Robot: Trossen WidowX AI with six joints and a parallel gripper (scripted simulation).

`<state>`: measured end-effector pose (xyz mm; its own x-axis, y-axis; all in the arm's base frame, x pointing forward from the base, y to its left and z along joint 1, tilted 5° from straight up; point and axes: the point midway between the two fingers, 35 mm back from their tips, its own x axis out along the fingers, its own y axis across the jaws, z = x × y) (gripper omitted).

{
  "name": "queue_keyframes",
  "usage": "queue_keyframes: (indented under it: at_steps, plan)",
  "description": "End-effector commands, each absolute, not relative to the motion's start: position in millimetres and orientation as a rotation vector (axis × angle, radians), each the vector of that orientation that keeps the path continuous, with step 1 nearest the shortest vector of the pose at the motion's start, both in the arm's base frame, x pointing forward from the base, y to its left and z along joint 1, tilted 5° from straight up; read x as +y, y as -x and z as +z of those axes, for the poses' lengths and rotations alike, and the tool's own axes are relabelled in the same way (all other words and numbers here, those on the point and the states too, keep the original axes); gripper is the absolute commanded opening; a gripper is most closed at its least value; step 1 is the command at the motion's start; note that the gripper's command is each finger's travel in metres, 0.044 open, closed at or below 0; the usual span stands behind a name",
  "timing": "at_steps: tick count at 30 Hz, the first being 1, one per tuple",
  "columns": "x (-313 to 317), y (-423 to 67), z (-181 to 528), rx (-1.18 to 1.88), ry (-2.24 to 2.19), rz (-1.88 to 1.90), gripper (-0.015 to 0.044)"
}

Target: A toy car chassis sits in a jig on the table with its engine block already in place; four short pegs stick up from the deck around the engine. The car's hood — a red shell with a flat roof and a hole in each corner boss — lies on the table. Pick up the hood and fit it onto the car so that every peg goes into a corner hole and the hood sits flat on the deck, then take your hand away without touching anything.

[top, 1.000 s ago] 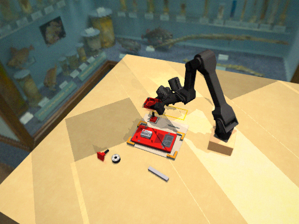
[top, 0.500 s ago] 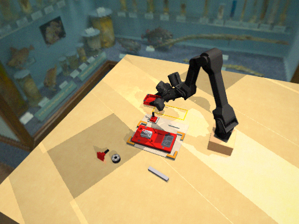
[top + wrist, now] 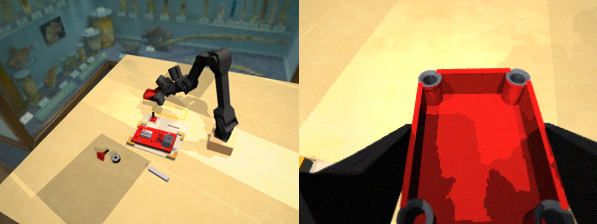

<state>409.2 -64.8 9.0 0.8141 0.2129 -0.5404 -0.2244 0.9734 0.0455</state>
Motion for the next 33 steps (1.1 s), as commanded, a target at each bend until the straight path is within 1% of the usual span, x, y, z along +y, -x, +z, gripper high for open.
queue_keyframes:
  at_steps: [1,15,33]
  plan:
    - [-65.1,-410.4,15.2,0.563,0.027,0.235,0.0]
    - [-65.0,-409.8,13.6,0.567,-0.007,0.225,0.0]
    - [-65.0,-409.2,11.9,0.612,-0.491,0.079,0.0]
